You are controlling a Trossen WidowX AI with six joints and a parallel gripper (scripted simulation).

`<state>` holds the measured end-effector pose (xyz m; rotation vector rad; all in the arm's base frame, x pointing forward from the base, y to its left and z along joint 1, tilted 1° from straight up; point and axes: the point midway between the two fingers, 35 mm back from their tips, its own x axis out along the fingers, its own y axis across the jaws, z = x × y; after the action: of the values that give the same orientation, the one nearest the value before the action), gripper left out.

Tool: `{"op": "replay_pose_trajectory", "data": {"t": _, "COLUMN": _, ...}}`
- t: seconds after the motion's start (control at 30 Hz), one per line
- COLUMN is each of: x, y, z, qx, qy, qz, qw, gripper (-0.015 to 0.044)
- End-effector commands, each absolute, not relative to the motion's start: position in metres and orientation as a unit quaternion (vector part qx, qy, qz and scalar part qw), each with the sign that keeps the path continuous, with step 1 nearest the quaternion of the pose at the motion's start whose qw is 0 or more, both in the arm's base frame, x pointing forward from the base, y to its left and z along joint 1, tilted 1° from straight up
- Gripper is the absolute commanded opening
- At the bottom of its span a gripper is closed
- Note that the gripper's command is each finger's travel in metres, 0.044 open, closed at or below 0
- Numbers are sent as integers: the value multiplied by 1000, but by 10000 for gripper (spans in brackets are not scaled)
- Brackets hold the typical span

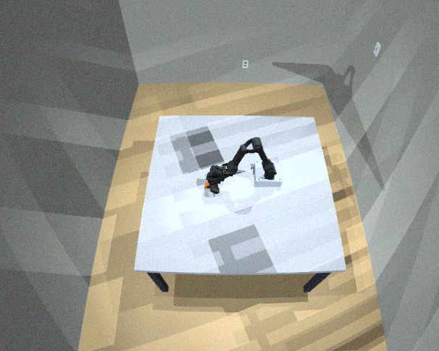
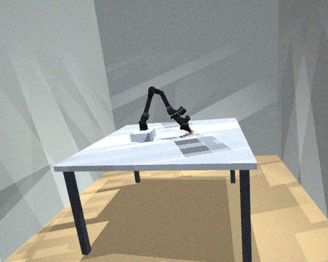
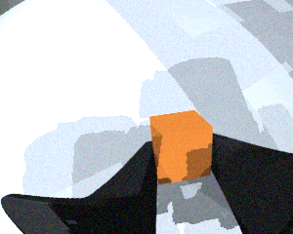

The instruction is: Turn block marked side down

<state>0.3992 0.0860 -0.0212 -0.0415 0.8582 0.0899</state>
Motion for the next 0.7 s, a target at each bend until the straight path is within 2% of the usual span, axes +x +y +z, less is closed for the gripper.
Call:
{"op": "replay_pose_trajectory", "data": {"t": 0.0, "x": 400, "y": 86, "z": -25, "qx": -22, "qy": 392, "qz": 43, "qw": 919, "gripper": 0}}
{"op": "replay_pose_trajectory", "data": {"t": 0.67, "x": 386, "y": 82, "z": -29, "qx": -13, "qy": 253, "qz": 44, "qw": 966, "gripper": 0}}
